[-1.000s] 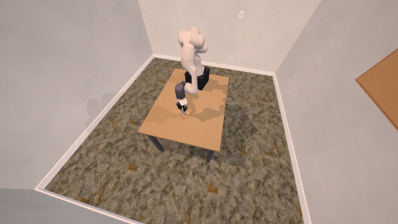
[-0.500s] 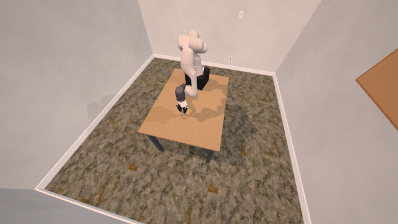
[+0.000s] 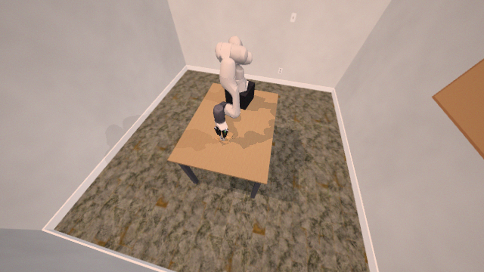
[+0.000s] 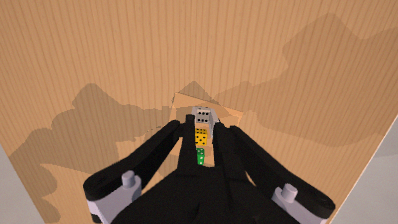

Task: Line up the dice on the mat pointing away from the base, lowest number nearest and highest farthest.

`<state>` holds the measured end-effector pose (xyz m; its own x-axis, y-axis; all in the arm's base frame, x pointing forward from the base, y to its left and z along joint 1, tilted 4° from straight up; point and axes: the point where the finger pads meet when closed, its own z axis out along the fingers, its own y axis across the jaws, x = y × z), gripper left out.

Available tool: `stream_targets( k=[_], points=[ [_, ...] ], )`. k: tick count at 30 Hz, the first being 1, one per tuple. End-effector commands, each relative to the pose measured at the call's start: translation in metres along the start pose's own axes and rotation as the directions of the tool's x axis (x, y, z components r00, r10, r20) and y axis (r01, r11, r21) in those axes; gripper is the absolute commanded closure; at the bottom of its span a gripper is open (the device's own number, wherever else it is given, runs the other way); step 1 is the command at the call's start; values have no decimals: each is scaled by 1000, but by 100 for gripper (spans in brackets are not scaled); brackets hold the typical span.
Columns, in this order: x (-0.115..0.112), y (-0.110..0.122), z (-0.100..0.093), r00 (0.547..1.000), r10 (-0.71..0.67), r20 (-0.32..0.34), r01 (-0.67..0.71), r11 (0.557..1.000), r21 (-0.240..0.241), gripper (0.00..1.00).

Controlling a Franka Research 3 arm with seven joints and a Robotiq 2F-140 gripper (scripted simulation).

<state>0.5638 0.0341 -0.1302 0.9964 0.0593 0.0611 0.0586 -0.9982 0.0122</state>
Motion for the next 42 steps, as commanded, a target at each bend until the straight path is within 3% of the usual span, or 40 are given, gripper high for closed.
stream_targets(
  k=[1,42],
  points=[
    [2,0,0,1000,-5,-4,5,1000,0,87],
    [2,0,4,1000,-5,-4,5,1000,0,87]
  ],
)
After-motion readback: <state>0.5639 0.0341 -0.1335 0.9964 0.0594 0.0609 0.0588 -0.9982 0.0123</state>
